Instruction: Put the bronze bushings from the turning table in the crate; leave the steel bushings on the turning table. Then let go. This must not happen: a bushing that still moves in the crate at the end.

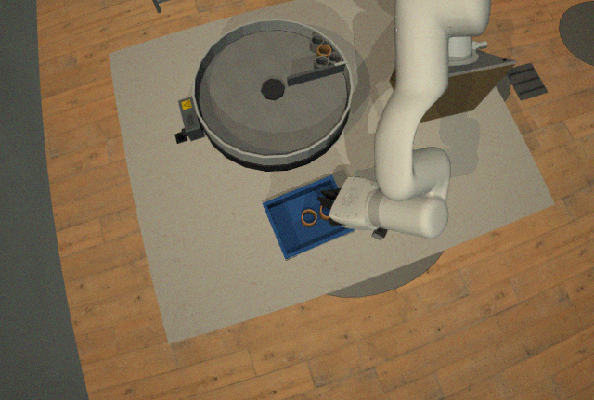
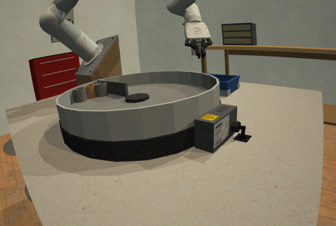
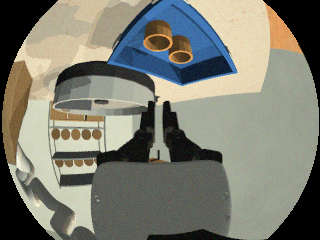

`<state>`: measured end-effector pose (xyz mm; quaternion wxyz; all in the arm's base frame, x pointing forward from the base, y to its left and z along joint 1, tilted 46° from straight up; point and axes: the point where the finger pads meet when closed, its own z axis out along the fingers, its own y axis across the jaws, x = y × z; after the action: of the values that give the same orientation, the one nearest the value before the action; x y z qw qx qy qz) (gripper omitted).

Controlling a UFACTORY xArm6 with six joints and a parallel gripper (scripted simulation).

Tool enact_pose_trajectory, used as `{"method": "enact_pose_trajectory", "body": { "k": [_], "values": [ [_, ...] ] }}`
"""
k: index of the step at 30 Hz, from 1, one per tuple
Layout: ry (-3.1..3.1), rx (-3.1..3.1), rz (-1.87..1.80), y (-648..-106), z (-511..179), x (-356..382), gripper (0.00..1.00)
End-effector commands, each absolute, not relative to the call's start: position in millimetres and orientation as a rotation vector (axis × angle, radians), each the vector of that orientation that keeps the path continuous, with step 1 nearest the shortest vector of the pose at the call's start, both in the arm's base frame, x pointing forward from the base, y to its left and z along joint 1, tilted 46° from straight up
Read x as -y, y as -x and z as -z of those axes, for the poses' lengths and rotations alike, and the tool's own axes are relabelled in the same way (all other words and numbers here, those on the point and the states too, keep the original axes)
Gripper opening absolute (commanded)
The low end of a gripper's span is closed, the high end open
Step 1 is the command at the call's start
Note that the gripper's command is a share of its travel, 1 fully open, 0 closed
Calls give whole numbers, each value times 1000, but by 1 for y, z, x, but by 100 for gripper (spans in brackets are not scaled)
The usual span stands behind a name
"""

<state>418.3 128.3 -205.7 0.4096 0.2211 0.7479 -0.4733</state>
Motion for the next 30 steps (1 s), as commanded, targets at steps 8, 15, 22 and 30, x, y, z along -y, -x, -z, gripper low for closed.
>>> {"method": "enact_pose_trajectory", "body": {
  "k": [8,15,22,30],
  "values": [
    [-709,-1775,1207,-400,159,-87,10],
    [-842,-1672,1220,-382,117,-46,10],
    [-957,-1577,1228,-367,79,-10,10],
    [-1070,-1476,1232,-351,41,27,10]
  ]
}}
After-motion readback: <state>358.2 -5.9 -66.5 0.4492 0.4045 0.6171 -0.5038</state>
